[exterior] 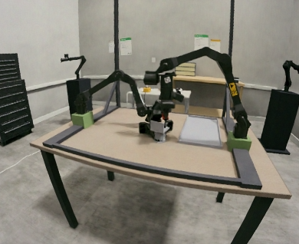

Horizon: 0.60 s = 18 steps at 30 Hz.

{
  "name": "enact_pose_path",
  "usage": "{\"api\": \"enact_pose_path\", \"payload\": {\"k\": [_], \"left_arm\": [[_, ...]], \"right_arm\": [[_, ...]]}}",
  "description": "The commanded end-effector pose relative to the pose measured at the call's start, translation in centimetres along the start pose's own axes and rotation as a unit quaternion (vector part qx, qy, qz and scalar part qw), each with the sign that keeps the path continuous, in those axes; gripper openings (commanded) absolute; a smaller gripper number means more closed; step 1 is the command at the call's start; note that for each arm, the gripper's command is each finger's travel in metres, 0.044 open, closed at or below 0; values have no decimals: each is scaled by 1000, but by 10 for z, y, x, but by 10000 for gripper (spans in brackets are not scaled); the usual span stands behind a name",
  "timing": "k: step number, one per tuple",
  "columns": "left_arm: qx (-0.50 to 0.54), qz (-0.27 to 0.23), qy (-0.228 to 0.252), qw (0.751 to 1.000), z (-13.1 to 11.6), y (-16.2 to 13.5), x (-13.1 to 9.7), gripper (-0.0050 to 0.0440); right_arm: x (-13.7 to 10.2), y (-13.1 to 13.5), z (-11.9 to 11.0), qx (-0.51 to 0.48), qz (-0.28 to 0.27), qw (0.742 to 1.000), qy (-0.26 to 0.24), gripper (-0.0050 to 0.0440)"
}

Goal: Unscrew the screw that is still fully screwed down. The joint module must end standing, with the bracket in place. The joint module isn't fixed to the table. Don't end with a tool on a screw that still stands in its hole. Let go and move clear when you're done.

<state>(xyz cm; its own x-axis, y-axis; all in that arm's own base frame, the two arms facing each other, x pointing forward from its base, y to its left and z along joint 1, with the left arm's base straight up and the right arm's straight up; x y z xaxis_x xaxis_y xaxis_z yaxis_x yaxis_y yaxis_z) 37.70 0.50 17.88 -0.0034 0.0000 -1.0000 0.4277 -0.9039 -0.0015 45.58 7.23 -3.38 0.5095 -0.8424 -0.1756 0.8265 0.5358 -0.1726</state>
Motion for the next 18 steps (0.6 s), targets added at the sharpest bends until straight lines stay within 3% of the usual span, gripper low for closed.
{"api": "enact_pose_path", "payload": {"k": [1, 18], "left_arm": [[0, 6, 15, 1000, 1, 0, -10, 130], [-1, 3, 11, 1000, 2, 0, -4, 130]], "right_arm": [[1, 3, 15, 18, 1, 1000, -6, 245], [1, 3, 15, 18, 1, 1000, -6, 245]]}}
Point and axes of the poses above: on each arm, the point midway between the two fingers, 35 mm back from their tips, its own x axis out along the fingers, its own y axis across the jaws, z = x × y, the point moved 9 cm from there along -x, back along the fingers, and after that the axes turned 10 degrees about -x, right-handed, at the moved point
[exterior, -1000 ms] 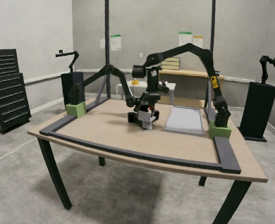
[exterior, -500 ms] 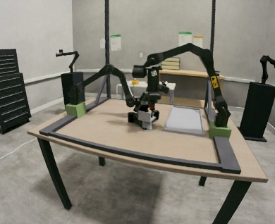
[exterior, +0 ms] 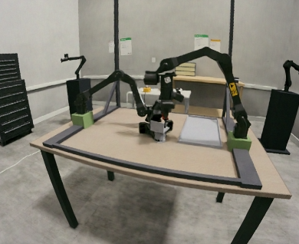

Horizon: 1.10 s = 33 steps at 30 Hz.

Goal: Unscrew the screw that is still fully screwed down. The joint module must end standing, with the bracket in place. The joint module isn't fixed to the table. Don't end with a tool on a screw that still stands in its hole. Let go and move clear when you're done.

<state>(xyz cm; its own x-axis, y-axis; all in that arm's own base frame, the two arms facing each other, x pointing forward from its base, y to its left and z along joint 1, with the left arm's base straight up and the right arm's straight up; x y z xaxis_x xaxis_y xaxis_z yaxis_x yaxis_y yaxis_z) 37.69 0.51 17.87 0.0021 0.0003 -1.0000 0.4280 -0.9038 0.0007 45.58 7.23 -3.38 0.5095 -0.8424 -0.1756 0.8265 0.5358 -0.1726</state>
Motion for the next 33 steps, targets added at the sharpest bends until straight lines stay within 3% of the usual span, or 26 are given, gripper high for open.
{"api": "enact_pose_path", "payload": {"k": [1, 19, 25, 31, 33], "left_arm": [[0, 2, 8, 1000, 2, 0, -4, 130], [0, 2, 8, 1000, 2, 0, -4, 130], [-132, 2, 7, 991, 2, 0, -4, 130], [-260, 3, 6, 965, 2, 0, -3, 130], [-260, 3, 6, 965, 2, 0, -3, 130]], "right_arm": [[1, 3, 15, 18, 1, 1000, -6, 245], [1, 3, 15, 18, 1, 1000, -6, 245], [1, 3, 15, 18, 1, 1000, -6, 245], [1, 3, 15, 18, 1, 1000, -6, 245], [1, 3, 15, 18, 1, 1000, -6, 245]]}}
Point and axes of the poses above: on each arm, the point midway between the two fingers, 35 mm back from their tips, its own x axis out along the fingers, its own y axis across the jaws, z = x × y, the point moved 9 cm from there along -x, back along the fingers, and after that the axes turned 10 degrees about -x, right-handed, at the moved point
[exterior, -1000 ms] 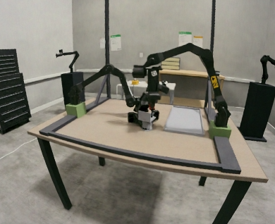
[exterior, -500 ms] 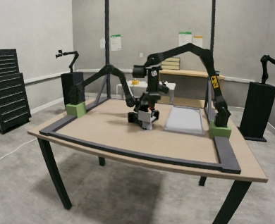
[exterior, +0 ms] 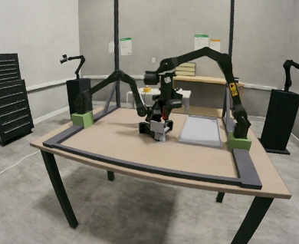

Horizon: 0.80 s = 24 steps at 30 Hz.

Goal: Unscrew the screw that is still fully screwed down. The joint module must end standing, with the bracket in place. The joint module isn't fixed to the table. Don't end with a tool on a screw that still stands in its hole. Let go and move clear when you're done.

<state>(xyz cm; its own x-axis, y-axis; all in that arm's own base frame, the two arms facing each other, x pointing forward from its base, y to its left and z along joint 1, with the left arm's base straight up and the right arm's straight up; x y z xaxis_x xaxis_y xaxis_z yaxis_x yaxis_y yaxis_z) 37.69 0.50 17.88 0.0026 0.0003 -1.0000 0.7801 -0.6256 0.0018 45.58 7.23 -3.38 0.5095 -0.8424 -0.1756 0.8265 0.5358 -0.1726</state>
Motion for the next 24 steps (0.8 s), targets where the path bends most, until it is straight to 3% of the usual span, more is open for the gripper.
{"api": "enact_pose_path", "payload": {"k": [1, 8, 15, 20, 24], "left_arm": [[-37, 4, 5, 999, 2, -1, -3, 130], [-140, 4, 4, 990, 2, -1, -3, 130], [-282, 5, 2, 960, 2, -1, -3, 130], [-282, 5, 2, 960, 2, -1, -3, 130], [-360, 5, 2, 933, 2, -1, -3, 130]], "right_arm": [[1, 3, 15, 18, 1, 1000, -6, 245], [1, 3, 15, 18, 1, 1000, -6, 245], [1, 3, 15, 18, 1, 1000, -6, 245], [1, 3, 15, 18, 1, 1000, -6, 245], [1, 3, 15, 18, 1, 1000, -6, 245]]}}
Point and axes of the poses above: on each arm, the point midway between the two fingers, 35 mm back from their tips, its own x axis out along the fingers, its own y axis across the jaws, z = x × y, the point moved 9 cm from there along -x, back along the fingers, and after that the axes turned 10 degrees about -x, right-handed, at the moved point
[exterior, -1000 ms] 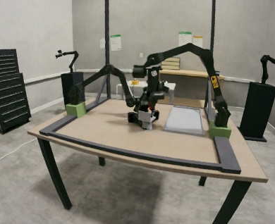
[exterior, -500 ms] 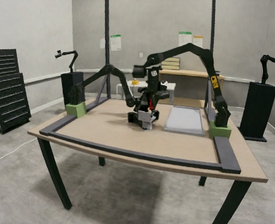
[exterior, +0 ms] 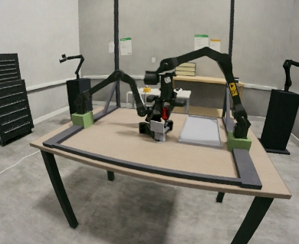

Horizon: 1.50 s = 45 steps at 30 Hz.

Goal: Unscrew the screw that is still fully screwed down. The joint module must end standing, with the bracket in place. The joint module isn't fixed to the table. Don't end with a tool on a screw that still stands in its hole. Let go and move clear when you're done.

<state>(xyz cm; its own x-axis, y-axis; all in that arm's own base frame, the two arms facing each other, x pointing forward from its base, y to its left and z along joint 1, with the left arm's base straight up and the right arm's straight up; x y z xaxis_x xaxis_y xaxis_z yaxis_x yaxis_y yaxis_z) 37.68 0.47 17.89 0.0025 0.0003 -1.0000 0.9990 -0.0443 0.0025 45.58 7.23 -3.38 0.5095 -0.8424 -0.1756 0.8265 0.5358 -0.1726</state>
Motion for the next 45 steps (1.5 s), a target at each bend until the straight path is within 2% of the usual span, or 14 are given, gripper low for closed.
{"api": "enact_pose_path", "payload": {"k": [1, 8, 13, 19, 25, 30, 36, 42, 45], "left_arm": [[-73, 6, 0, 997, 1, -2, -3, 130], [-217, 6, -2, 976, 1, -2, -3, 130], [-217, 6, -2, 976, 1, -2, -3, 130], [-336, 6, -3, 942, 0, -2, -4, 130], [-451, 6, -4, 893, 0, -2, -4, 130], [-451, 6, -4, 893, 0, -2, -4, 130], [-558, 6, -5, 830, 0, -2, -5, 130], [-656, 5, -7, 754, 0, -2, -5, 130], [-656, 5, -6, 754, 0, -2, -5, 130]], "right_arm": [[1, 3, 15, 18, 1, 1000, -6, 245], [1, 3, 15, 18, 1, 1000, -6, 245], [1, 3, 15, 18, 1, 1000, -6, 245], [1, 3, 15, 18, 1, 1000, -6, 245], [1, 3, 15, 18, 1, 1000, -6, 245], [1, 3, 15, 18, 1, 1000, -6, 245], [1, 3, 15, 18, 1, 1000, -6, 245], [1, 3, 15, 18, 1, 1000, -6, 245], [1, 3, 15, 18, 1, 1000, -6, 245]]}}
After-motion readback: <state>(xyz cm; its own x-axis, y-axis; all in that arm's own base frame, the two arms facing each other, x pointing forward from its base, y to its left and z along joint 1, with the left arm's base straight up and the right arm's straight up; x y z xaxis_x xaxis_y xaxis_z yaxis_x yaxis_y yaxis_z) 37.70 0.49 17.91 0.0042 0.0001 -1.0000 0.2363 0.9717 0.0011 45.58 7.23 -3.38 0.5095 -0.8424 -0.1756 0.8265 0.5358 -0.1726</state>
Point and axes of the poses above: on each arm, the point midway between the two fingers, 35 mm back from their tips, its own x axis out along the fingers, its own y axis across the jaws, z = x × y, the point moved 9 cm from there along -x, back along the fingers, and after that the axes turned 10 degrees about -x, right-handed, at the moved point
